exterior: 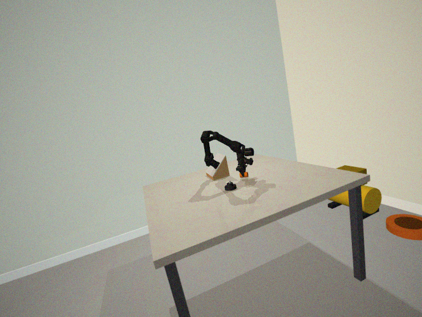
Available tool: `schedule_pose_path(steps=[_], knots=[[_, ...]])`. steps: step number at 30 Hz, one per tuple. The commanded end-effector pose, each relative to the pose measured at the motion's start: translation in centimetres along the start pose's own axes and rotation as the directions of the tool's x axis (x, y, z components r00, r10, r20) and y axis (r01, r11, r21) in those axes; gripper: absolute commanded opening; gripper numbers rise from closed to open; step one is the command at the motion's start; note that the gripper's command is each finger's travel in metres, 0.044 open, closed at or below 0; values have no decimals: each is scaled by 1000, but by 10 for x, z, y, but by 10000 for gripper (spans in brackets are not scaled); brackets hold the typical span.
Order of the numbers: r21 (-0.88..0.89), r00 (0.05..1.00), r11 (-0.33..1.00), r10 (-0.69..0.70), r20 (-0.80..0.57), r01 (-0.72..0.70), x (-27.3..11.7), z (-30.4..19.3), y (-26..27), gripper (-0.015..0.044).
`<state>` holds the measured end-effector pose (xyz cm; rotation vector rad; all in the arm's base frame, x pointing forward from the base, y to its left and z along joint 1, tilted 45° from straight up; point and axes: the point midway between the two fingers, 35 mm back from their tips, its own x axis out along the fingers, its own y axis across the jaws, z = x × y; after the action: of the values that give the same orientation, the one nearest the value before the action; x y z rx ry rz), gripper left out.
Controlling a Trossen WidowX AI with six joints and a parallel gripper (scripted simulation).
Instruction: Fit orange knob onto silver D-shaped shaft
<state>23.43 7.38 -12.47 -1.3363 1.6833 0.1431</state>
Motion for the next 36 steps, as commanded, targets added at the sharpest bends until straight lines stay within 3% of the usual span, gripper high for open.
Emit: schedule_pose_path(steps=[1,6,15,28,36], knots=[[139,1000,990,2,1,-2,-1,0,0,179],[304,1000,953,2,1,-2,-1,0,0,179],[375,1000,927,2,1,-2,-1,0,0,179],[739,1000,673,2,1,-2,-1,0,0,179],[770,1000,638,2,1,-2,-1,0,0,179]])
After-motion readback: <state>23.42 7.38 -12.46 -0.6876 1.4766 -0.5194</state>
